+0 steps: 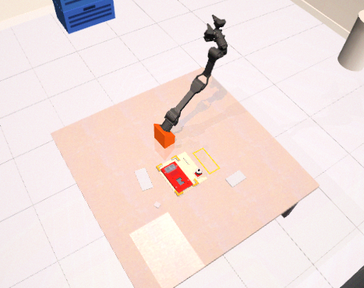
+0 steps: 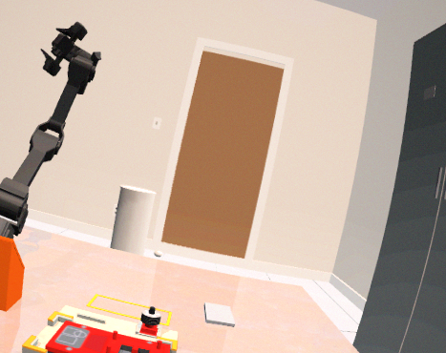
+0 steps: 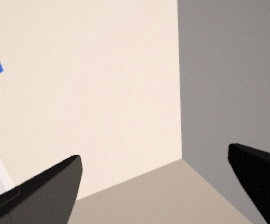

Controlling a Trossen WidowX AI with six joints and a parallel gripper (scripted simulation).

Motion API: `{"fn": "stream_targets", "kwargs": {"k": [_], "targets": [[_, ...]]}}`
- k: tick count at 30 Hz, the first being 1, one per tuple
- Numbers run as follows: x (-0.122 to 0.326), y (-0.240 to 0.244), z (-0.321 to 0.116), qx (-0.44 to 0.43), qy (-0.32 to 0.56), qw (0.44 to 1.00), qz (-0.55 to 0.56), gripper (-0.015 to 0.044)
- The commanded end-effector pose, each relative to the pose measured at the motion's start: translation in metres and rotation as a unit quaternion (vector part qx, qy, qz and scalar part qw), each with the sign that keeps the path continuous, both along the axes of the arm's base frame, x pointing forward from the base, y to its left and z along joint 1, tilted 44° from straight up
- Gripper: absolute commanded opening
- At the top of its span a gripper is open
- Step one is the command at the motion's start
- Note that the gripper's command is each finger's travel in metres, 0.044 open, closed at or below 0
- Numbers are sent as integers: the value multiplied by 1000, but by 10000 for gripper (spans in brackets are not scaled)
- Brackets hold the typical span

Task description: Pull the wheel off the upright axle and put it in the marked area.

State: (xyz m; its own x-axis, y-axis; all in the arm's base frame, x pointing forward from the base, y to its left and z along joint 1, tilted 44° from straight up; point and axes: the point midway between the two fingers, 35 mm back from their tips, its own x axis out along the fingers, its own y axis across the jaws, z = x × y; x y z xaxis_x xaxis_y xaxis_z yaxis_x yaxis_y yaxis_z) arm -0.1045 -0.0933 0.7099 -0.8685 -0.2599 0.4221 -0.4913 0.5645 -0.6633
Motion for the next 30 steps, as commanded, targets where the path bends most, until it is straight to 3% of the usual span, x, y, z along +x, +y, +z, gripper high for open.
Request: {"fn": "stream_targets", "kwargs": {"k": [1,4,12,20,30], "targets": [[1,-1,0,2,1,1000,0,374],[9,-12,3,29,24,999,-1,300],[69,-81,13,183,177,967,-6,300],[149,-149,2,314,353,881,-14,300],[230,-203,-28,381,517,766,-31,300]]}}
